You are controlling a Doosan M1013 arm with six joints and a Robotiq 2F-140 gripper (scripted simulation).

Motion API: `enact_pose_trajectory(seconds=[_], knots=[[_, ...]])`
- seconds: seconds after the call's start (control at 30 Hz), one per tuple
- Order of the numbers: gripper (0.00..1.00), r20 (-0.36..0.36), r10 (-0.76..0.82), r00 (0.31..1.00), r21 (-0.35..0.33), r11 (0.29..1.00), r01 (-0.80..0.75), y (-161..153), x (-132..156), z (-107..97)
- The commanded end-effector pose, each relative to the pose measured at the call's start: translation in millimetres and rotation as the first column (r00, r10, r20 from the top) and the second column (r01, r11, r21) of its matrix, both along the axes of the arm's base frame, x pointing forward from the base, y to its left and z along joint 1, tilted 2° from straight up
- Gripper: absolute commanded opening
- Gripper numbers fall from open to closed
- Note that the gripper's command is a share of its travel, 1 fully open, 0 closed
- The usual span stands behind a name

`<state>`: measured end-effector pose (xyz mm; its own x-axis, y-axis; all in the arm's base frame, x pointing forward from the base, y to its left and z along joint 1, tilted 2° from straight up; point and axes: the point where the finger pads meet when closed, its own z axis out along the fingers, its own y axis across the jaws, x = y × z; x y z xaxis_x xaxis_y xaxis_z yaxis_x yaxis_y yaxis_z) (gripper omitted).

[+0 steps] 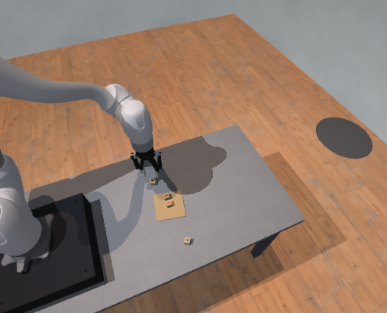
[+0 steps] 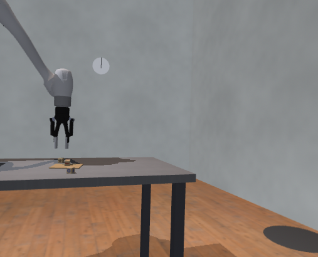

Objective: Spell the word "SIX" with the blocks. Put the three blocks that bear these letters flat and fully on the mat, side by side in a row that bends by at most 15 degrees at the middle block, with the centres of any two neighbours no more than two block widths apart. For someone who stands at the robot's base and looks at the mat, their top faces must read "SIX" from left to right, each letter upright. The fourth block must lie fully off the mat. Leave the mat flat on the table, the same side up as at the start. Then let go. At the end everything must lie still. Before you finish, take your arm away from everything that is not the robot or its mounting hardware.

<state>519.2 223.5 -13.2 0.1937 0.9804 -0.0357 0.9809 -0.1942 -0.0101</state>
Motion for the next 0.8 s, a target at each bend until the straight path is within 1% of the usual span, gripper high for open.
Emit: enact_pose_trajectory(seconds=[0.0, 0.4, 0.77], knots=[[0.37, 0.001, 0.007, 1.0, 0.003, 1.0, -0.007, 2, -1, -8], [0.37, 0.001, 0.007, 1.0, 0.003, 1.0, -0.007, 1, -1, -27], [0.37, 0.001, 0.007, 1.0, 0.003, 1.0, -0.007, 1, -1, -37]])
